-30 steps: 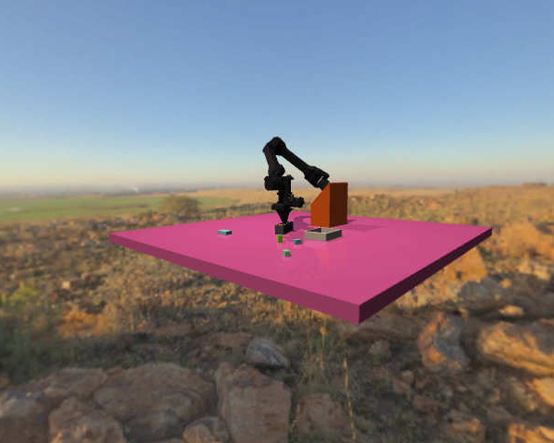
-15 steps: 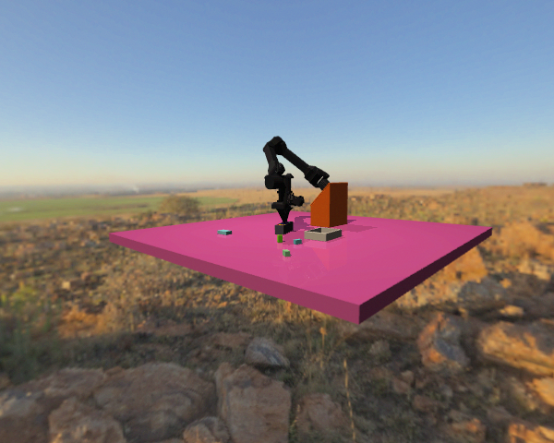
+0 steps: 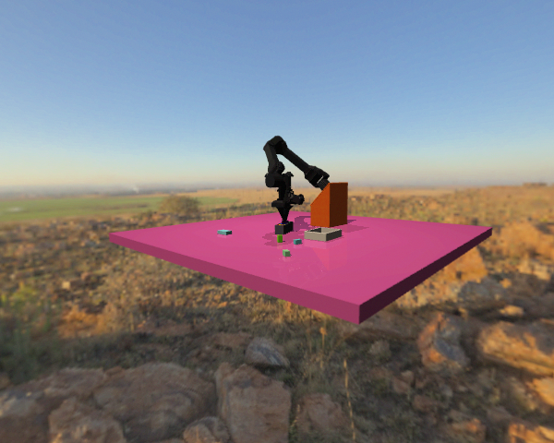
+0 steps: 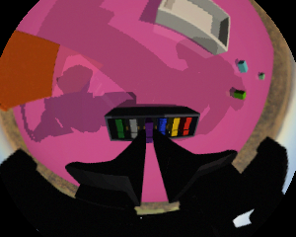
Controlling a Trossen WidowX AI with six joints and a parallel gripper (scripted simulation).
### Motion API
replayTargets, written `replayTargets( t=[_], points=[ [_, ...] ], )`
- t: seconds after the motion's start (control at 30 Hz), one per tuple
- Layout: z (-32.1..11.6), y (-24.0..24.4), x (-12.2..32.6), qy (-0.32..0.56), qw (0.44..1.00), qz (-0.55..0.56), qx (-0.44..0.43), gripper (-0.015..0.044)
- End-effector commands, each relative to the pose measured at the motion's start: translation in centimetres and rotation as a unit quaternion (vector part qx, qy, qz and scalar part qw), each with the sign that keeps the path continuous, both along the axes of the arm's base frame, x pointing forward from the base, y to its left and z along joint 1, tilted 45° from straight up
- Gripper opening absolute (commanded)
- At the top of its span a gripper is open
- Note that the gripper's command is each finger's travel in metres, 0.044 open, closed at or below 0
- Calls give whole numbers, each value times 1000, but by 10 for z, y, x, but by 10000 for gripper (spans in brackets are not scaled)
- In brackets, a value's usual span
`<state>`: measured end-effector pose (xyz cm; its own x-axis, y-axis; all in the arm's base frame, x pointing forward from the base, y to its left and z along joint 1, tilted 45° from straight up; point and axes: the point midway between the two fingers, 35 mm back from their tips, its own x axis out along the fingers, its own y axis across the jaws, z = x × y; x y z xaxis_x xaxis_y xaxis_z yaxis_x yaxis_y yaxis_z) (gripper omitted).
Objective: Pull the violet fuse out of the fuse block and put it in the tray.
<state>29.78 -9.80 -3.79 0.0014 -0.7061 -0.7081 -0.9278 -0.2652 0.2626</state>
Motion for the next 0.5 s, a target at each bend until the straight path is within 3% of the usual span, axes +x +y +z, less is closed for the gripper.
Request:
replayTargets(
  t=[0.0,0.47],
  points=[
    [2,2,1,-3,1000,-1,2,0],
    [7,7,1,-3,1000,-1,2,0]
  ],
)
